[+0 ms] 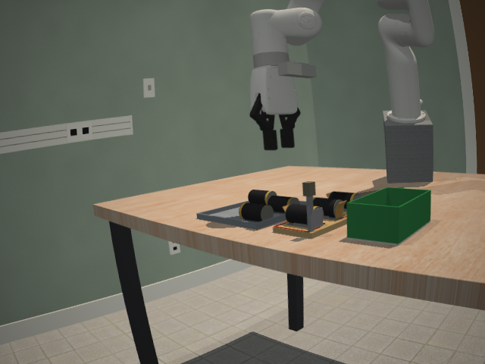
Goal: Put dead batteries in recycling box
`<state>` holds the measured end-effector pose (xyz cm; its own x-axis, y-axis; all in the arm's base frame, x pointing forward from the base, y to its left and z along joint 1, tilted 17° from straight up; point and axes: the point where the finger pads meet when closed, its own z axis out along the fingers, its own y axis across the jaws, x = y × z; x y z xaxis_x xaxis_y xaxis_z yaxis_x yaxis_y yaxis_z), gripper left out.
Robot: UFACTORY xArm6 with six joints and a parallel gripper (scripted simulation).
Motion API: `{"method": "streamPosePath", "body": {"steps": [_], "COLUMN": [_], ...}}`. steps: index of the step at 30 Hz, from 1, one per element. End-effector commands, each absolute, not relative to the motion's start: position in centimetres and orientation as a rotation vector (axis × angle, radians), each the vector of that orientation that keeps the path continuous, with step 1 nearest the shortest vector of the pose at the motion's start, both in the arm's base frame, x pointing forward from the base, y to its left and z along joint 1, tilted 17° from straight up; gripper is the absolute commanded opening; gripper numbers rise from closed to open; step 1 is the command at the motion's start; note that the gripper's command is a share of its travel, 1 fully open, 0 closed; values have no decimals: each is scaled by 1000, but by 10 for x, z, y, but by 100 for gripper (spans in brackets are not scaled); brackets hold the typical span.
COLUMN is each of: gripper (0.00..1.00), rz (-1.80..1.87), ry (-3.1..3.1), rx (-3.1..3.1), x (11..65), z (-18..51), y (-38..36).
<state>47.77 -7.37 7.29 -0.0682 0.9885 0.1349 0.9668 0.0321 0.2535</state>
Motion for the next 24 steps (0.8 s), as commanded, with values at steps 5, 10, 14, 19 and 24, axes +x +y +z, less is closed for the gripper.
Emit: {"method": "streamPosePath", "body": {"steps": [5, 10, 14, 19, 24], "gripper": [51, 51, 51, 51, 51], "rz": [430, 430, 430, 430, 430], "ry": [2199, 2199, 2199, 2199, 2199], "rx": [2089, 2089, 2089, 2089, 2089], "x": [496, 496, 496, 496, 497], "z": [4, 3, 3, 3, 3], "y": [-63, -63, -63, -63, -63]}}
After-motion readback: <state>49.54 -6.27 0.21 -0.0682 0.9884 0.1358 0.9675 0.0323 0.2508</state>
